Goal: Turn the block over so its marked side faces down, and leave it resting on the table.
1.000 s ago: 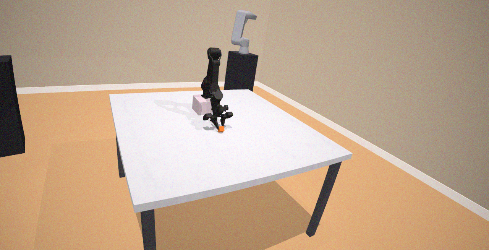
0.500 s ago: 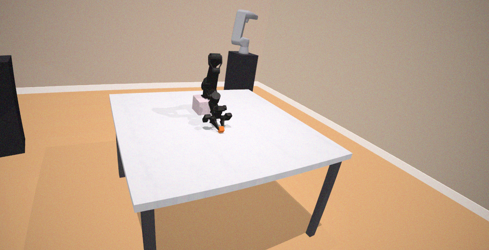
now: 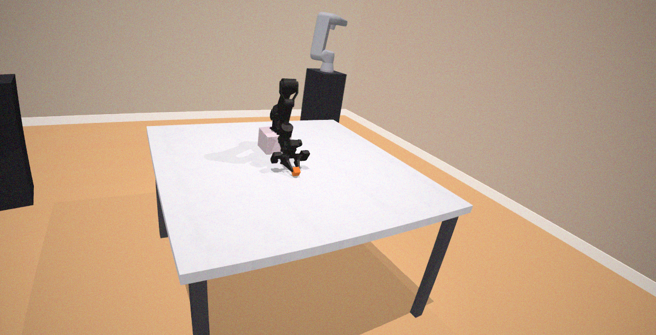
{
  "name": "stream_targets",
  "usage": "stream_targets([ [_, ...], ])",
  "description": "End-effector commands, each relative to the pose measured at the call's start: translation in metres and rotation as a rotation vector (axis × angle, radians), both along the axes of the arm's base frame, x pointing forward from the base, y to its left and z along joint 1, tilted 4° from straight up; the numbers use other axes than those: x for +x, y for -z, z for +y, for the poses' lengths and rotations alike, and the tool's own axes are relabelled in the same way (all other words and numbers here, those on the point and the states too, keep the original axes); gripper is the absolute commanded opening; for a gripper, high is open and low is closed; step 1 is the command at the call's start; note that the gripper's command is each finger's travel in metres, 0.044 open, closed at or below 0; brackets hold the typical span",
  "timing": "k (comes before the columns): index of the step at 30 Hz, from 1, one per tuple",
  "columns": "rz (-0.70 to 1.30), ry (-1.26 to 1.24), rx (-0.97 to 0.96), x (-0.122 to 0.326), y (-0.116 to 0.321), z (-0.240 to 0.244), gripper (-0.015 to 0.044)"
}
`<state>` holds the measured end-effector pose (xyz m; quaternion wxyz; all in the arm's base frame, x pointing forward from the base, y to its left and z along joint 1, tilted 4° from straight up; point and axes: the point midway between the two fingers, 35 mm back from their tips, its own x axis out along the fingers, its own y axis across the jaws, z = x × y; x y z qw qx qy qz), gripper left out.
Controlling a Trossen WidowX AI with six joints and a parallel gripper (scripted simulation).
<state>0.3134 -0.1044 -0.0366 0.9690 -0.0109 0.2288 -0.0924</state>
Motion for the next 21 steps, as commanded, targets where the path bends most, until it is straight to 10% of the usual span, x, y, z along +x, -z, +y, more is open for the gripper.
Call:
stream_targets([
  [1, 0.006, -0.001, 0.010, -0.0035, 0.0031, 0.0016, 0.0000],
  [11, 0.006, -0.001, 0.010, -0.0035, 0.0031, 0.0016, 0.0000],
  [21, 0.006, -0.001, 0.010, -0.0035, 0.0031, 0.0016, 0.0263],
])
